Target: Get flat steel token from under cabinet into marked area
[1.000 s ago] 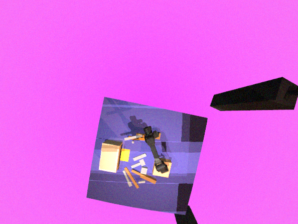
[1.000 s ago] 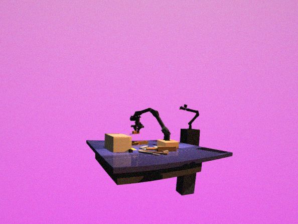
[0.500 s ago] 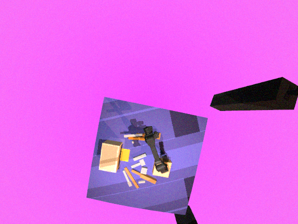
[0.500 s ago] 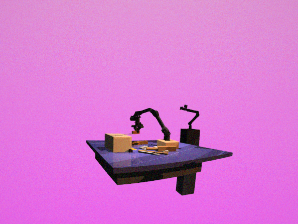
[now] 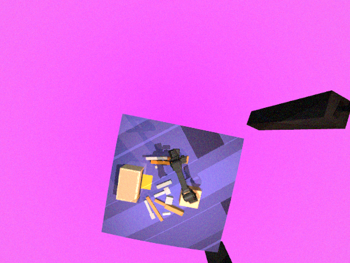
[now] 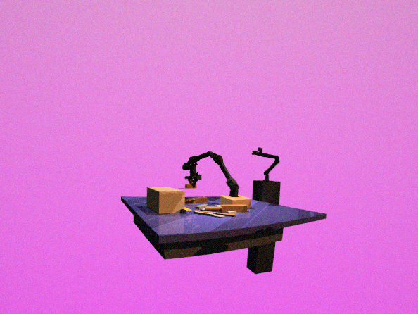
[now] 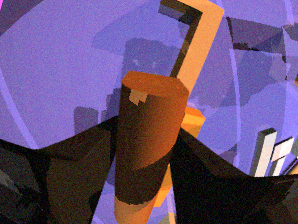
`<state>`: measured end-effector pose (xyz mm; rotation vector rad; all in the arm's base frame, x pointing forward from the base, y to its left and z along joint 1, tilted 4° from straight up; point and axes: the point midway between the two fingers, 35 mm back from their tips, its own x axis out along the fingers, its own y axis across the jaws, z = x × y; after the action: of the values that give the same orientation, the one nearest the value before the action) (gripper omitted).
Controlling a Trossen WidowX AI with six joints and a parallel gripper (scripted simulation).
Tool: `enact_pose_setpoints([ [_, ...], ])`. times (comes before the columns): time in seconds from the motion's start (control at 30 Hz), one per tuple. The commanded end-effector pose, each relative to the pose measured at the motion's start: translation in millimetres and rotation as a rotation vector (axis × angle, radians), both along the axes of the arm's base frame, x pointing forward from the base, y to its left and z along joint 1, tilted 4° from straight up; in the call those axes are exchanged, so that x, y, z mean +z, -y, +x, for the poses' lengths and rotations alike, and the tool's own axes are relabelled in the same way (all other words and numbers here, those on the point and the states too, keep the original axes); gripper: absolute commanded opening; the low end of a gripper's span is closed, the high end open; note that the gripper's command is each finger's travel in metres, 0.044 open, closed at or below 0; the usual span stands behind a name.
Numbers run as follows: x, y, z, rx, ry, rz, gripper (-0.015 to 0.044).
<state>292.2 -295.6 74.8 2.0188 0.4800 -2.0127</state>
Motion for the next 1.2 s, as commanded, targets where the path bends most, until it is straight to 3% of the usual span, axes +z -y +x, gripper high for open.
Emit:
enact_pose_setpoints([
  [0.0, 10.4, -1.6, 1.8, -0.009, 0.027, -0.017, 0.0],
  [1.17, 11.3, -32.2, -6.9, -0.033, 0.025, -0.015, 0.0],
])
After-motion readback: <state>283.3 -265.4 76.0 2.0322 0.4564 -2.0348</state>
